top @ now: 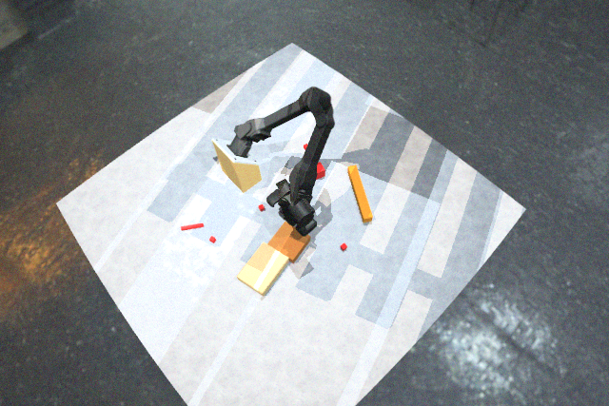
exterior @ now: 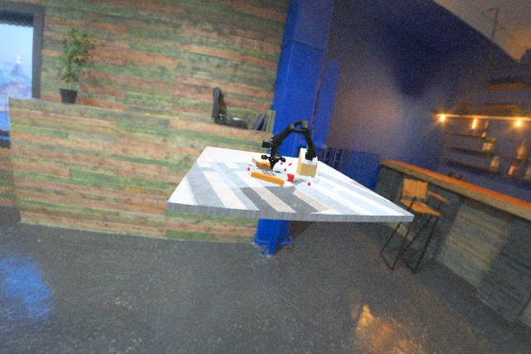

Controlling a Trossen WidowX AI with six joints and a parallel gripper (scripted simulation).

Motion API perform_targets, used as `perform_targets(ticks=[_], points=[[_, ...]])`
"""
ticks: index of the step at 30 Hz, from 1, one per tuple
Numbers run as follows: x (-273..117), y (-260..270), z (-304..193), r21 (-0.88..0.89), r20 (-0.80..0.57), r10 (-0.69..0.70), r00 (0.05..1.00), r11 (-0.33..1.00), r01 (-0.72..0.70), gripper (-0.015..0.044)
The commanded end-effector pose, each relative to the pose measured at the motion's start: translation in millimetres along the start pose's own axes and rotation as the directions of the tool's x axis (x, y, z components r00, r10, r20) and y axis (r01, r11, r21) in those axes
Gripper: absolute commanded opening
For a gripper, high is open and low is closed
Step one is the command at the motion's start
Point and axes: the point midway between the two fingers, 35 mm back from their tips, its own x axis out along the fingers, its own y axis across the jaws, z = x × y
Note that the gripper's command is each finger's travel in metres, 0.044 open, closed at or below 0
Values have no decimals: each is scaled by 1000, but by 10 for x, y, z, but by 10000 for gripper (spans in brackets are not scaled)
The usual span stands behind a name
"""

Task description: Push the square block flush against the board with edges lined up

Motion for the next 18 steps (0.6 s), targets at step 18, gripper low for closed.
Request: perform_targets(ticks=[18], points=[[28, -9, 233, 0, -9, 6, 1000, 1000, -6, 0]])
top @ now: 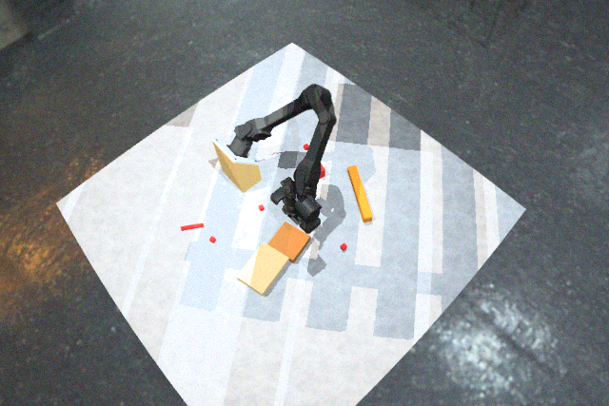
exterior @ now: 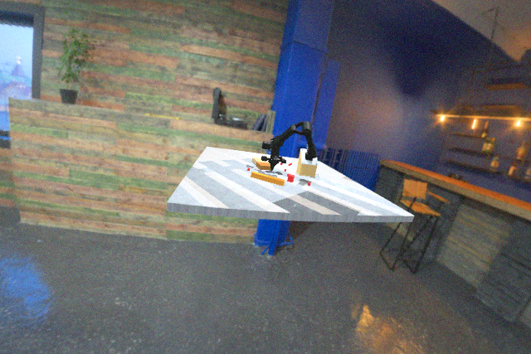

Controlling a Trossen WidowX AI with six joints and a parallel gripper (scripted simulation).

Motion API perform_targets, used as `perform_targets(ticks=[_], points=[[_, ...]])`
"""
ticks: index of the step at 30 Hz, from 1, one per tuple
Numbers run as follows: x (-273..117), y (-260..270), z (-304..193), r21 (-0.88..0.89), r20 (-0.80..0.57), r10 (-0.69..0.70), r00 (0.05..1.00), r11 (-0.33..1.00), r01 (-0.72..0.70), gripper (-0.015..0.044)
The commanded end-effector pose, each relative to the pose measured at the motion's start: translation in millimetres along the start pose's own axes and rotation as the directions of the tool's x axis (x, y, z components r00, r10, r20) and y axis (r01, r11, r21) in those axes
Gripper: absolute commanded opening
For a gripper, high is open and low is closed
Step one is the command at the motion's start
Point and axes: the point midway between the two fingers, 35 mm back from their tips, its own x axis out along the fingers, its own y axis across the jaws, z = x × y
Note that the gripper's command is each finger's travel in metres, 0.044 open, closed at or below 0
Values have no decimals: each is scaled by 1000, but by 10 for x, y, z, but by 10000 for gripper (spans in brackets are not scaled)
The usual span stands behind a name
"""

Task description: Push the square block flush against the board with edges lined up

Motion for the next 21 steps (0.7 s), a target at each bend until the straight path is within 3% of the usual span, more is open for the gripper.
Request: perform_targets(ticks=[1, 17, 21], points=[[-5, 4, 83, 2, 2, -3, 1000, 1000, 3, 0], [-17, 7, 251, -1, 3, 0, 1000, 1000, 0, 0], [-462, 7, 244, 1, 5, -2, 1000, 1000, 2, 0]])
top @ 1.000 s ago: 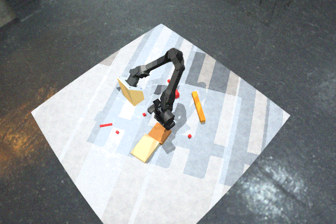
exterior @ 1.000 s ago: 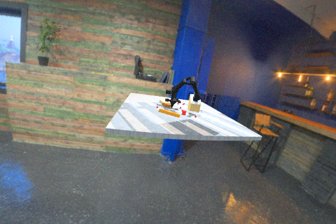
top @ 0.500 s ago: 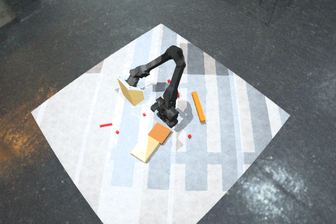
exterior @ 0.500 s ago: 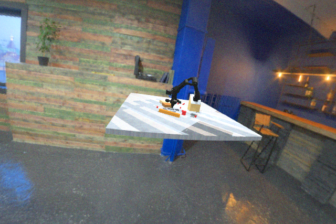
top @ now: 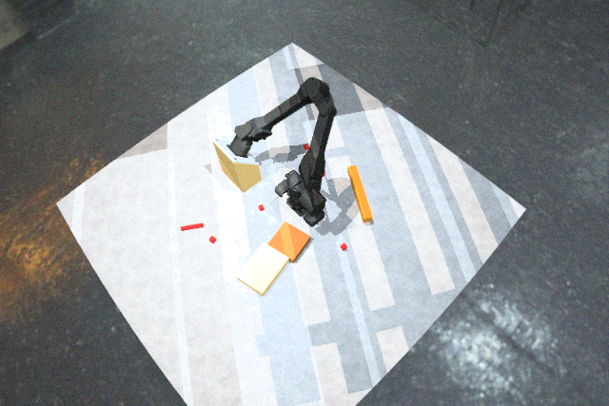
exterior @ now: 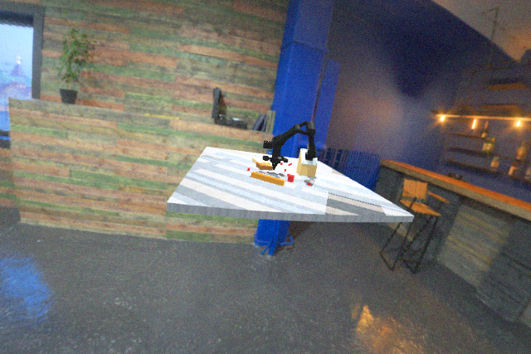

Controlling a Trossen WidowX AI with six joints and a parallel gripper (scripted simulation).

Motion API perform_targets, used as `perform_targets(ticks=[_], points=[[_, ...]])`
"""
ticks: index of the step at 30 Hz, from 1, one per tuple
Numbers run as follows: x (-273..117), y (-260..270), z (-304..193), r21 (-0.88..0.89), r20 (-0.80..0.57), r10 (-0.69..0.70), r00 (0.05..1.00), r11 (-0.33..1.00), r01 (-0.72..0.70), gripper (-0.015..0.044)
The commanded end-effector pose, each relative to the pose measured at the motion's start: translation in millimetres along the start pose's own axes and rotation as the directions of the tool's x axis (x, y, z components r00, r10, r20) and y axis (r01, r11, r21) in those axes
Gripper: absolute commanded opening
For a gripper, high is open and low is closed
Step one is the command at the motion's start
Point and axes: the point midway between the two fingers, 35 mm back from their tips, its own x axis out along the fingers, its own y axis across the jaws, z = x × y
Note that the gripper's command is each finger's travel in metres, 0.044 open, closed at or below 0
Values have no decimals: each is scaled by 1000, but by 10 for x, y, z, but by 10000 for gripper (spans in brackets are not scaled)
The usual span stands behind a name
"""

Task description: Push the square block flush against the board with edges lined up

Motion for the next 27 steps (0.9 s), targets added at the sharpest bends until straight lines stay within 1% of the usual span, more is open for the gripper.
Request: perform_targets(ticks=[1, 8, 10, 18, 27], points=[[-414, -40, 0, -10, -1, -26, 1000, 1000, 26, 0], [-438, -37, 2, -10, 0, -26, 1000, 1000, 26, 0], [-394, -67, -17, 21, 3, -29, 1000, 999, 29, 0], [-435, -365, -137, 284, 0, -30, 1000, 959, 29, 0], [-470, -682, -302, 560, -2, -31, 1000, 828, 27, 0]])
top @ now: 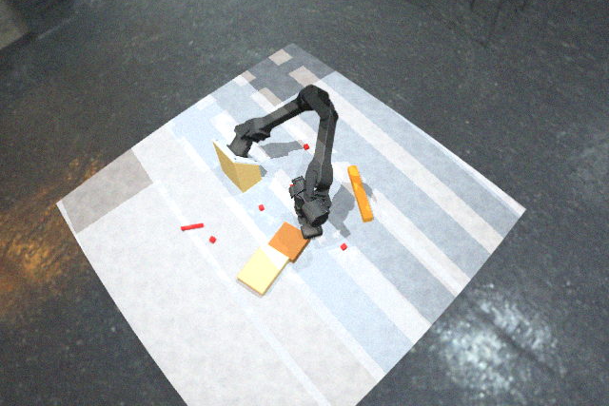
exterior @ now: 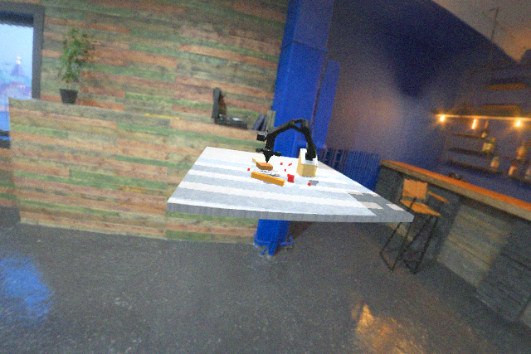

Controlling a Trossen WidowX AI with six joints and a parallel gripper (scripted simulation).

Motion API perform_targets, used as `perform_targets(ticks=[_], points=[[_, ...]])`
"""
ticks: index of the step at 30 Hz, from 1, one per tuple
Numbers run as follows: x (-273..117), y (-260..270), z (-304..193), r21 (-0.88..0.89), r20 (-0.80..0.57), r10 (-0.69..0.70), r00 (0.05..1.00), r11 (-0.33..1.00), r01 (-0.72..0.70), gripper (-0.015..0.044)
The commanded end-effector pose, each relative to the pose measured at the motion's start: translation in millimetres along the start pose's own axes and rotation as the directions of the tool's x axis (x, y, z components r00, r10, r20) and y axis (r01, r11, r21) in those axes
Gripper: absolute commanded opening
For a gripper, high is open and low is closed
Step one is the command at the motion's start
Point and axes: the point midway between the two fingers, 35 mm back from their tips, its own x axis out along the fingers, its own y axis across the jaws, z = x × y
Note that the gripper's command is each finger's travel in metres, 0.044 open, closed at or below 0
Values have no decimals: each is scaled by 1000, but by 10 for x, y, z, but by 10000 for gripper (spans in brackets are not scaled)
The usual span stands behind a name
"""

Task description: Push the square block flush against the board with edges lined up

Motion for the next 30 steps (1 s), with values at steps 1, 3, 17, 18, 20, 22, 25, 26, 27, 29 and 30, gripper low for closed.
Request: perform_targets(ticks=[1, 3, 17, 18, 20, 22, 25, 26, 27, 29, 30], points=[[-16, -191, -20, 158, -3, -3, 1000, 987, 4, 0], [-20, -268, -26, 225, -4, -3, 1000, 974, 4, 0], [-25, -778, -122, 647, -5, -6, 1000, 762, 8, 0], [-24, -813, -132, 673, -6, -6, 1000, 740, 8, 0], [-21, -880, -153, 722, -6, -6, 1000, 692, 8, 0], [-19, -923, -168, 752, -6, -6, 1000, 659, 8, 0], [-19, -929, -170, 756, -6, -6, 1000, 655, 8, 0], [-19, -929, -170, 756, -6, -6, 1000, 655, 8, 0], [-19, -929, -170, 756, -6, -6, 1000, 655, 8, 0], [12, -931, -170, 756, -6, -6, 1000, 655, 9, 0], [106, -936, -170, 756, -6, -6, 1000, 655, 9, 0]])
